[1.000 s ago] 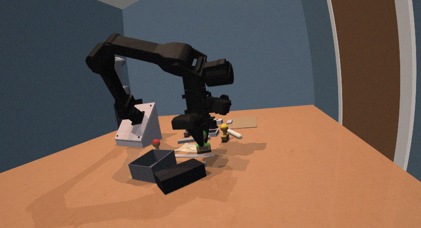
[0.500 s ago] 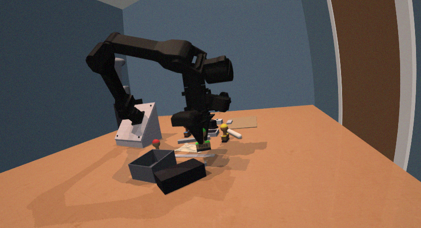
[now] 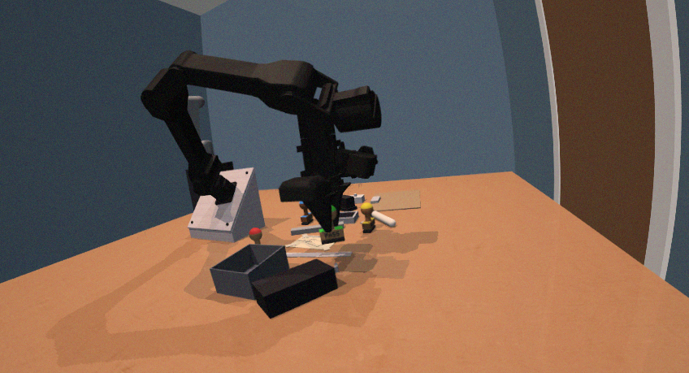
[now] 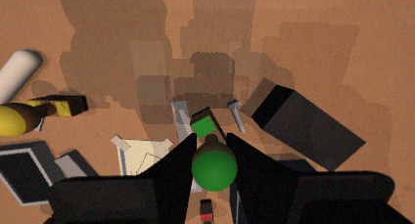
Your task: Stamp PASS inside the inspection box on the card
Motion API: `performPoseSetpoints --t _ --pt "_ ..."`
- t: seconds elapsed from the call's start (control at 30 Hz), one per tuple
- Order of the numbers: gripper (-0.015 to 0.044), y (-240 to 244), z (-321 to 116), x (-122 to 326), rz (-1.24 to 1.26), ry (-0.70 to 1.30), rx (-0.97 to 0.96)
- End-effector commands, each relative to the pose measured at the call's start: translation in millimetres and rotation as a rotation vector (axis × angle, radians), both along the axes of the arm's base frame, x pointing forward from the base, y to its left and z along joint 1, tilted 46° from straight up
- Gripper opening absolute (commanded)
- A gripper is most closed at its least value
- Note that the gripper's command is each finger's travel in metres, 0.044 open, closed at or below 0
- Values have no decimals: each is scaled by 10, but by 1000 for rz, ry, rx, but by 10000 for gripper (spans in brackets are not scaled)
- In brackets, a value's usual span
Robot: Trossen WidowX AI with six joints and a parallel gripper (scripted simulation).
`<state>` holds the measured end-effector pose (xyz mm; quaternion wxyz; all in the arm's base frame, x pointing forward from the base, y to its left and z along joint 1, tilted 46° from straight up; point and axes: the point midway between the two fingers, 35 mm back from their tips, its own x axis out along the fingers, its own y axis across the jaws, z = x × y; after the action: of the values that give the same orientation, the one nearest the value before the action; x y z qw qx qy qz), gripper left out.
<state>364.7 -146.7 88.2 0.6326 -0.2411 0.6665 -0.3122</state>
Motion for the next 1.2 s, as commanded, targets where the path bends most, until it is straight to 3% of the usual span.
performPoseSetpoints --t 0.0,1.17 --pt "0 18 27 14 -3 -9 0" --pt "0 141 147 19 -3 -8 -1"
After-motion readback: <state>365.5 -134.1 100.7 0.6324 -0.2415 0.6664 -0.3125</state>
